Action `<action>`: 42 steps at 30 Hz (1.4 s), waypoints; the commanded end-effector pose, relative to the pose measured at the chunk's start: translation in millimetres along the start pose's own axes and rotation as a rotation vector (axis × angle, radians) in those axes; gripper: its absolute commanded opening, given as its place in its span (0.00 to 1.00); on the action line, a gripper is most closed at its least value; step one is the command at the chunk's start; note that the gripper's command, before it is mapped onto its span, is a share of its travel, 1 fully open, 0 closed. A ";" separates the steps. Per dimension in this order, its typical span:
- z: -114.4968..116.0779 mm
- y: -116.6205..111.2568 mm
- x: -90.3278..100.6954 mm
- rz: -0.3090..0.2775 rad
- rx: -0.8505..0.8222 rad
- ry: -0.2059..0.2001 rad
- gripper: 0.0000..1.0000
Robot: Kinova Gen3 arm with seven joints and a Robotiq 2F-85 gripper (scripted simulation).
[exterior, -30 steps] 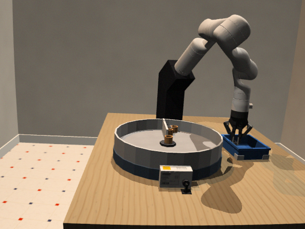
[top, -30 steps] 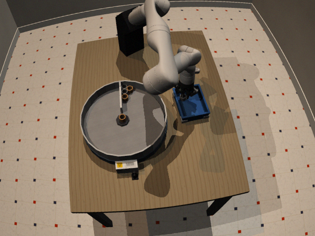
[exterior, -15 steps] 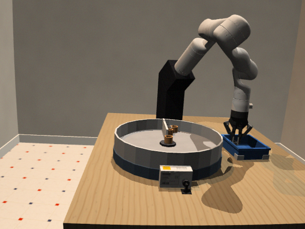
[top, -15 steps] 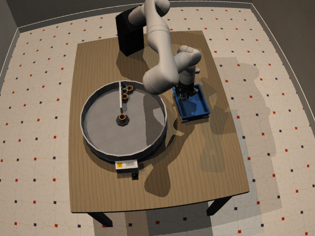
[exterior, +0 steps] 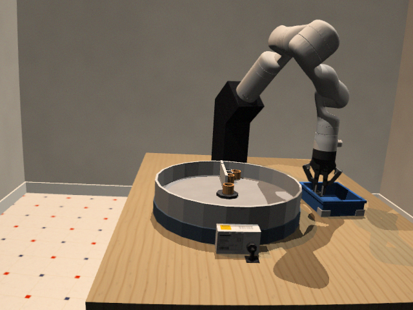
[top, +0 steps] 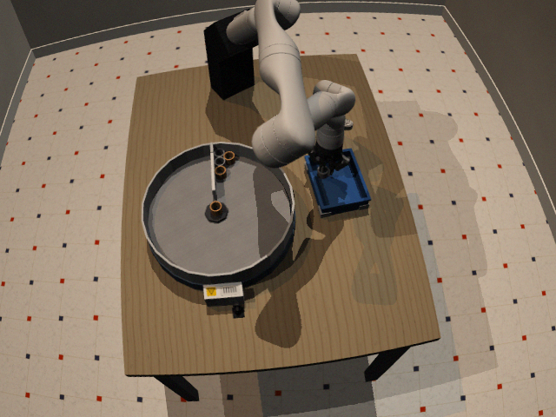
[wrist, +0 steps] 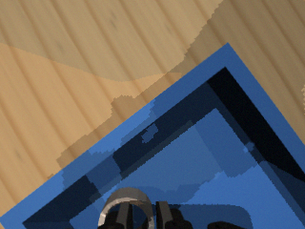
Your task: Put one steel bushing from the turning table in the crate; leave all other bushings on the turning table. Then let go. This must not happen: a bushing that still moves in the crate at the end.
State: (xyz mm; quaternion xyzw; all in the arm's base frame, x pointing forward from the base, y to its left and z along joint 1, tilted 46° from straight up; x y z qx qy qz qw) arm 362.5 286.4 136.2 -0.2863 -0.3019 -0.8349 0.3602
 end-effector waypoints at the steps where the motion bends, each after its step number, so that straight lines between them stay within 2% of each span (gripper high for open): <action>1: 0.4 0.2 2.1 -0.001 0.001 0.001 0.16; 42: 1.0 0.0 15.0 0.000 0.001 0.001 0.16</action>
Point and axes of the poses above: the point where the finger pads meet when closed, its own x axis back along the fingers, its own z axis across the jaws, y = z × x, the point moved 4 cm from there along x, back along the fingers, and after that the axes turned 7 degrees about -x, right-handed, at the moved point
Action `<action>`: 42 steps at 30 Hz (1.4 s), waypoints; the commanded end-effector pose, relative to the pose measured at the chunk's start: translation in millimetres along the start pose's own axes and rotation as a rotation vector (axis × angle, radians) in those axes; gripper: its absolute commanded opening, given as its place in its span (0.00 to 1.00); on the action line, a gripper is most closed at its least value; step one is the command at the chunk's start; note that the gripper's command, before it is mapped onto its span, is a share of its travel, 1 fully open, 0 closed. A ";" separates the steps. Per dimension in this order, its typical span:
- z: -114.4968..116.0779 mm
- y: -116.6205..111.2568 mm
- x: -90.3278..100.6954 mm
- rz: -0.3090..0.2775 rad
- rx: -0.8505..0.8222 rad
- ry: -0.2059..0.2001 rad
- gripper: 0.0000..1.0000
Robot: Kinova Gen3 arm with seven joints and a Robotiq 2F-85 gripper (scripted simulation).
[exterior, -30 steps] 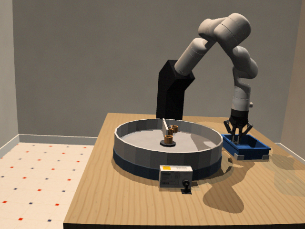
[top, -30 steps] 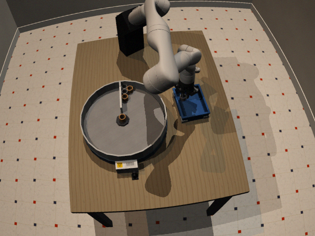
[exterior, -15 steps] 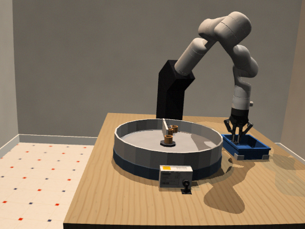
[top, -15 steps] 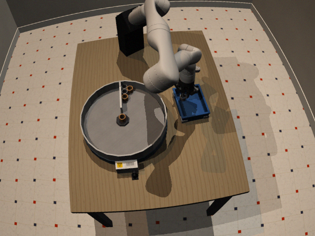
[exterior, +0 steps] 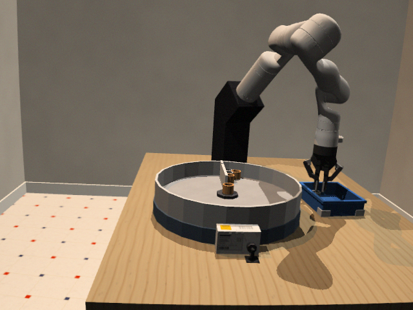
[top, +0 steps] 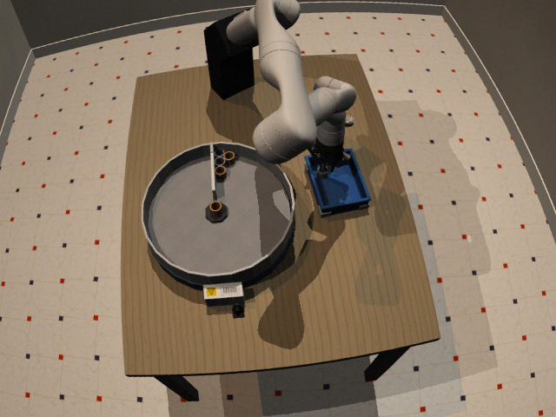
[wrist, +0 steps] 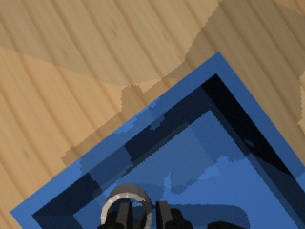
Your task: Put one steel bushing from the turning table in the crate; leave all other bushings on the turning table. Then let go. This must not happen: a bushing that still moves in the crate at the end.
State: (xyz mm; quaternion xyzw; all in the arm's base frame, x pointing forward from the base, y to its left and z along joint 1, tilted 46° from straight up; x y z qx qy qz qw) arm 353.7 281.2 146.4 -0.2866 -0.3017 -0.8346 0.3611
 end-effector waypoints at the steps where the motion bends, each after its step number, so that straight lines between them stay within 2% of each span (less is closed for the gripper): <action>1: 0.4 0.9 0.6 -0.002 0.001 0.001 0.16; 25: 0.6 0.8 5.6 -0.002 0.001 0.001 0.16; 30: 0.5 0.5 65.3 -0.002 0.001 0.001 0.16; 42: 0.5 0.5 65.3 -0.002 0.001 0.001 0.16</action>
Point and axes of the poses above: the point where the finger pads meet when closed, its own x axis back along the fingers, its own z axis across the jaws, y = z × x, the point moved 4 cm from there along x, back along the fingers, and after that the axes turned 7 degrees about -x, right-handed, at the moved point
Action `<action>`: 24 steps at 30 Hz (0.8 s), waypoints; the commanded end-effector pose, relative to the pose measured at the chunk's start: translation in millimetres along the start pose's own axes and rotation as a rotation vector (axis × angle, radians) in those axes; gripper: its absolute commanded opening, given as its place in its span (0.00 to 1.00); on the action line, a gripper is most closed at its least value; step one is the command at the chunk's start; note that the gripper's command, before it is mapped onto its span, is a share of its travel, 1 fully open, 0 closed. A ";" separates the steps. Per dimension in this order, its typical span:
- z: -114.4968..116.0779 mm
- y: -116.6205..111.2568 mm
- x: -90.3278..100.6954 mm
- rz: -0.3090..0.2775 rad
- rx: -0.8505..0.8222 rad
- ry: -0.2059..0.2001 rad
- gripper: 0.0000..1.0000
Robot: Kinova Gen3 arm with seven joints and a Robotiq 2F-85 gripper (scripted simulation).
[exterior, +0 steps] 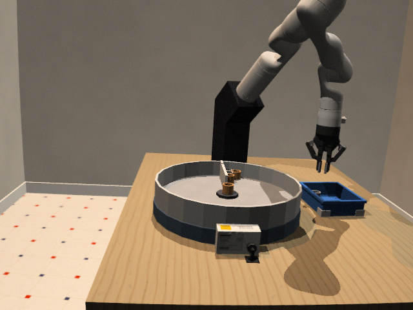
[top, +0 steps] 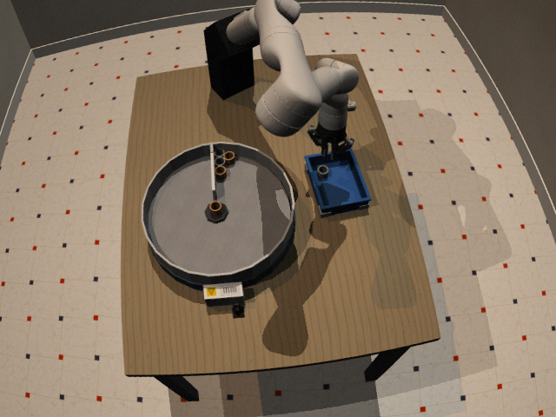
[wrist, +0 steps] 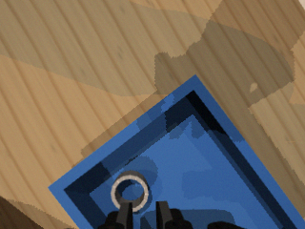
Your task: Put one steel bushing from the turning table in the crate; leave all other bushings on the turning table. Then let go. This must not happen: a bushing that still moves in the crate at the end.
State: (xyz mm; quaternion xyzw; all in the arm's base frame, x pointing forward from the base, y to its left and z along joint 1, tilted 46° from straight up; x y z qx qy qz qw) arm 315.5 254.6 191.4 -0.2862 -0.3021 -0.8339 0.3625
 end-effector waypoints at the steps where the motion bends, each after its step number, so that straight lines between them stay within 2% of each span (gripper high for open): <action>1: 0.1 0.1 12.2 0.000 0.000 0.001 0.16; 5: 0.1 0.0 59.9 -0.001 0.000 0.001 0.16; 24: 2.3 -4.2 59.5 0.011 0.008 -0.004 0.16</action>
Point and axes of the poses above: the point where the finger pads meet when closed, its own x axis back along the fingers, its own z axis across the jaws, y = z × x, the point moved 4 cm from there along x, back along the fingers, and after that the axes turned 7 degrees about -x, right-handed, at the moved point
